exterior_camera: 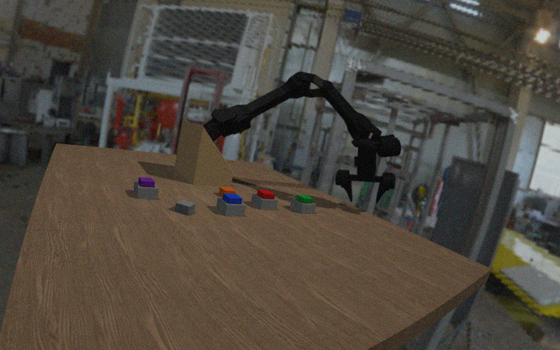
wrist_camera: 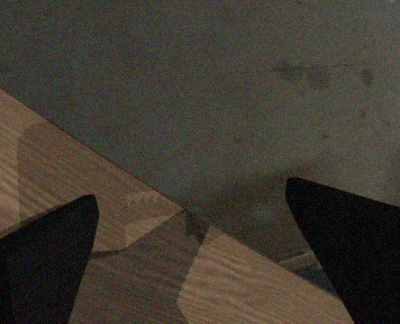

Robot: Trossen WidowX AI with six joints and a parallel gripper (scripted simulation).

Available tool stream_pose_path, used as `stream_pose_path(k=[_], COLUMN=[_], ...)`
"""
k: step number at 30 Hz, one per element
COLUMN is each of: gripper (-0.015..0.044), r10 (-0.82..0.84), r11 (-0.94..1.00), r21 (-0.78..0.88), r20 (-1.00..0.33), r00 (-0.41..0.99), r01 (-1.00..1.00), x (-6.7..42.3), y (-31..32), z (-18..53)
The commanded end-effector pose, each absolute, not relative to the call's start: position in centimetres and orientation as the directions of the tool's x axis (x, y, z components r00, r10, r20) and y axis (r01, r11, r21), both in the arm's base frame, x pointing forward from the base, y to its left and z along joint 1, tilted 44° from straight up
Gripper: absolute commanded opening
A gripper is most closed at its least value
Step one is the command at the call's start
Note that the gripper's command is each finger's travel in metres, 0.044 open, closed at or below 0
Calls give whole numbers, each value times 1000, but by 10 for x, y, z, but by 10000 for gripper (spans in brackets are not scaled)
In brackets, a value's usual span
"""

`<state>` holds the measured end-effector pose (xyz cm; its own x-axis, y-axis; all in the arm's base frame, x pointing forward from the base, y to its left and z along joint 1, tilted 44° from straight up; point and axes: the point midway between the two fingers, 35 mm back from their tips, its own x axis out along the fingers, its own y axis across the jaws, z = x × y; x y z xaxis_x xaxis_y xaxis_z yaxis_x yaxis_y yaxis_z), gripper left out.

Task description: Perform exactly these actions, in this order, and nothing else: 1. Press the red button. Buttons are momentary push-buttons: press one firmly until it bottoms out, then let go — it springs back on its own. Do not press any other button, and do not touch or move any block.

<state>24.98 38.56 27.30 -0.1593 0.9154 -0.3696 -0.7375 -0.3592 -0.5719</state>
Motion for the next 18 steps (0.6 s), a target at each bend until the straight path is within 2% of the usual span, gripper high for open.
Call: stream_pose_path(k=[1,6,10,14,18], gripper=[400,400,400,400,400], r10=[884,831,782,736,700], r11=[-245,-44,162,381,577], r21=[-338,-57,173,389,568], r20=[-463,-557,-623,-677,-714], r00=[-66,-5,20,21,-2], r01=[-909,-997,-972,-839,-586], x=[285,308,316,311,294], y=[332,273,222,170,118], z=[236,196,166,138,113])
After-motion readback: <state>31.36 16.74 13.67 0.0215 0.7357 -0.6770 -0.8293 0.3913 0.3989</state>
